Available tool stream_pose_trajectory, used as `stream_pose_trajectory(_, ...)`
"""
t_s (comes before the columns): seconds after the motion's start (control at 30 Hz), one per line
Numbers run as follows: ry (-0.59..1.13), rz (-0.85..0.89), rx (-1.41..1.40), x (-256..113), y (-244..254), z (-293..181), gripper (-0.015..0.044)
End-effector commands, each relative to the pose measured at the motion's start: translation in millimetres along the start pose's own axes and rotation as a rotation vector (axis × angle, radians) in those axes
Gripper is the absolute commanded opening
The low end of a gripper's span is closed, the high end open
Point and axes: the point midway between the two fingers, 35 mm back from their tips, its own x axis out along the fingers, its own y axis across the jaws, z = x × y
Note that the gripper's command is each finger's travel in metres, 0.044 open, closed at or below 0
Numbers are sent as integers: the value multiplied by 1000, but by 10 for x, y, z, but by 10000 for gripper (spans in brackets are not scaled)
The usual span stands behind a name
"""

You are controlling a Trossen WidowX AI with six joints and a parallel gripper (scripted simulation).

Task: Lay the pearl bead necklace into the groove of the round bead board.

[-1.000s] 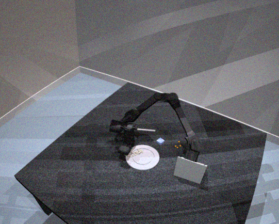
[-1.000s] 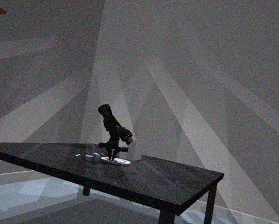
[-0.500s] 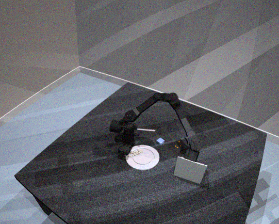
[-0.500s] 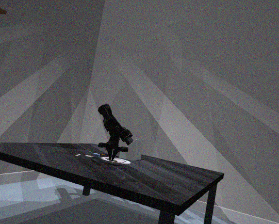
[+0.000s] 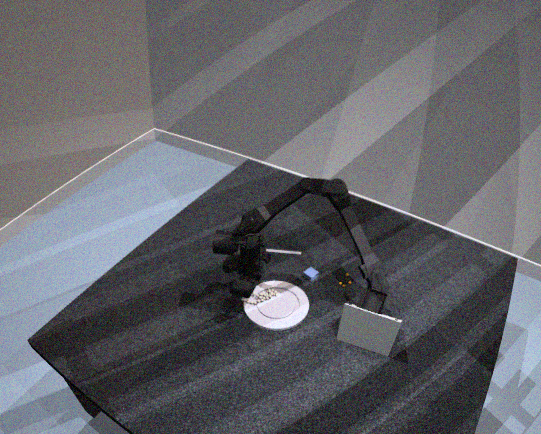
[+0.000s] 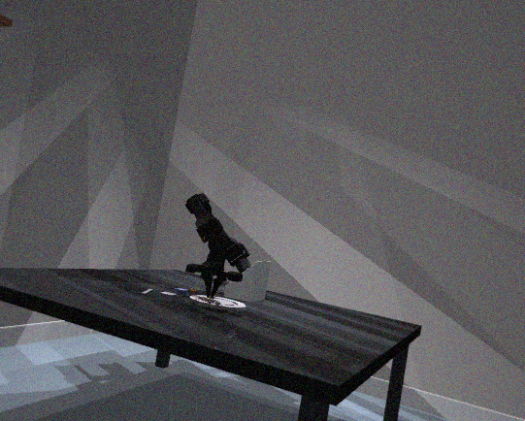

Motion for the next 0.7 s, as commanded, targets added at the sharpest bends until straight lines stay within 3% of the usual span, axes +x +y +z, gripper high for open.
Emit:
stream_pose_trajectory(0.0,-4,3,8,-98,-6,16,0)
stream_pose_trajectory(0.67,-2,4,6,-101,214,-500,0)
